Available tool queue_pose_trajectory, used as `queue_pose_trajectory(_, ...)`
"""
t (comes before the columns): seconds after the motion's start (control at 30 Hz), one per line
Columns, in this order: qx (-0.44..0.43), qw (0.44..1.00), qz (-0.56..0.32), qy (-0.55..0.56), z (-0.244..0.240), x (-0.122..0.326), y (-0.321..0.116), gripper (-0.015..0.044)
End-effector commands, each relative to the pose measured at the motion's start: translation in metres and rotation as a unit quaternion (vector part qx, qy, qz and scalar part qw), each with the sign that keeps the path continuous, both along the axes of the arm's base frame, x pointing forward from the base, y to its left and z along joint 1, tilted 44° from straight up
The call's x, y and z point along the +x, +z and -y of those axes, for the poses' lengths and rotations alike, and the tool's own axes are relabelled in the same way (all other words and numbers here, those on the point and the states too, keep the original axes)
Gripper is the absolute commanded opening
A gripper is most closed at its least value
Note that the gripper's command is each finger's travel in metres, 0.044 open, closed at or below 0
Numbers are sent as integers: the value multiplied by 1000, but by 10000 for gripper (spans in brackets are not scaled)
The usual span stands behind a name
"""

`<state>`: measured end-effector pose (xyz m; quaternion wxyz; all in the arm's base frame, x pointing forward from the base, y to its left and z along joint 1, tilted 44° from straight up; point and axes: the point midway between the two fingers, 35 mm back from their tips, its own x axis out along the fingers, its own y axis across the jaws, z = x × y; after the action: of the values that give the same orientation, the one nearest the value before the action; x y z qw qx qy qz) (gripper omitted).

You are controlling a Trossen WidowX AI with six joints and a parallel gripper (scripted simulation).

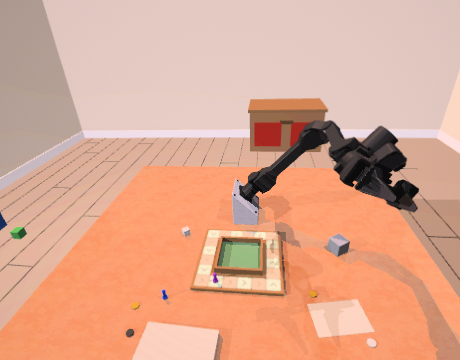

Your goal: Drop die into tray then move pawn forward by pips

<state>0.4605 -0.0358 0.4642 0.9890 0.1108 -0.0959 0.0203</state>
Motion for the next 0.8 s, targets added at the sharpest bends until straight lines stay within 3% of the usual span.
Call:
queue_pose_trajectory(0.0, -35, 998, -52, -31, 29, 15, -38, 275)
queue_pose_trajectory(0.33, -118, 956, -253, -90, 127, 31, -182, 275)
queue_pose_trajectory(0.77, -193, 850, -487, -45, 219, -29, -363, 275)
